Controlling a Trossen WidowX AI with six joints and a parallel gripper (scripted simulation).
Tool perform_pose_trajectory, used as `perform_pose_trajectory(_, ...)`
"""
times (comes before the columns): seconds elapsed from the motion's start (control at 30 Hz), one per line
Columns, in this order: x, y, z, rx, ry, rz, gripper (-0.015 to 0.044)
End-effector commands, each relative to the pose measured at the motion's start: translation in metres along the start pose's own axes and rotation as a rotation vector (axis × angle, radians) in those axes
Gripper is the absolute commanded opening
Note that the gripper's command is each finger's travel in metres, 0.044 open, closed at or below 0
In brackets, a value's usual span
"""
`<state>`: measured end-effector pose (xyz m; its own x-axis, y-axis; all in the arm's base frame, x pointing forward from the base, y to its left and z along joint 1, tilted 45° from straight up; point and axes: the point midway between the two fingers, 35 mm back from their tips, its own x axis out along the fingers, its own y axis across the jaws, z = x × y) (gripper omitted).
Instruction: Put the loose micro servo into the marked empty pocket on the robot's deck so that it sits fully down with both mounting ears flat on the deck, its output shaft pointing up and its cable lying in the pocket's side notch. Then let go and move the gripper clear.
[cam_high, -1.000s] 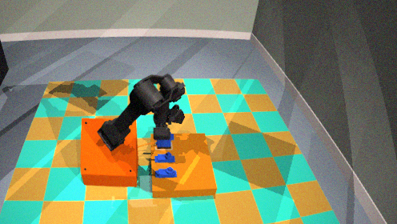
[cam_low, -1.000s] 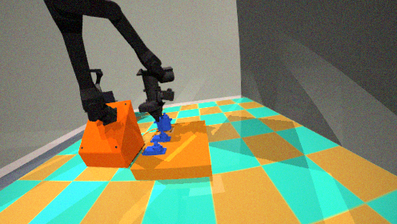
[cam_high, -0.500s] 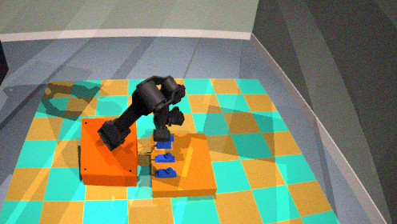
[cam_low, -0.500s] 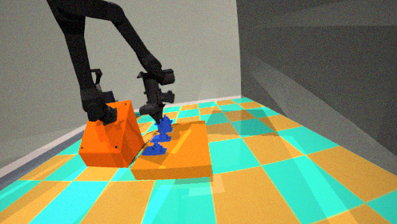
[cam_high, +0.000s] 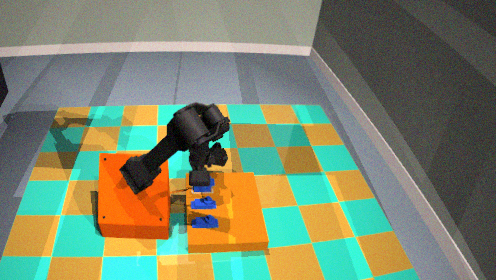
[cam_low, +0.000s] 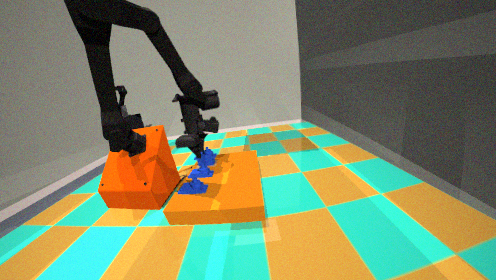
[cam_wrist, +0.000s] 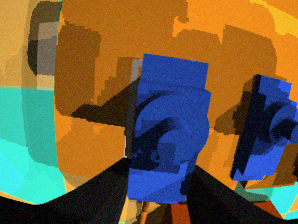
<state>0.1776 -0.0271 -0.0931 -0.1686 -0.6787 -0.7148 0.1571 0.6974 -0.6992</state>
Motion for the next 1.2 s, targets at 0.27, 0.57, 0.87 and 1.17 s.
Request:
perform_pose_trajectory(0.27,0.011,0.000,0.001,-0.005,-0.006,-0.002,0.0000)
perform_pose_trajectory(0.57,0.020,0.000,0.001,-0.005,-0.006,-0.003,0.0000)
perform_pose_trajectory(0.87,0.028,-0.001,0.001,-0.005,-0.006,-0.003,0.0000)
perform_pose_trajectory(1.17,0.027,-0.001,-0.001,-0.005,-0.006,-0.003,0.0187)
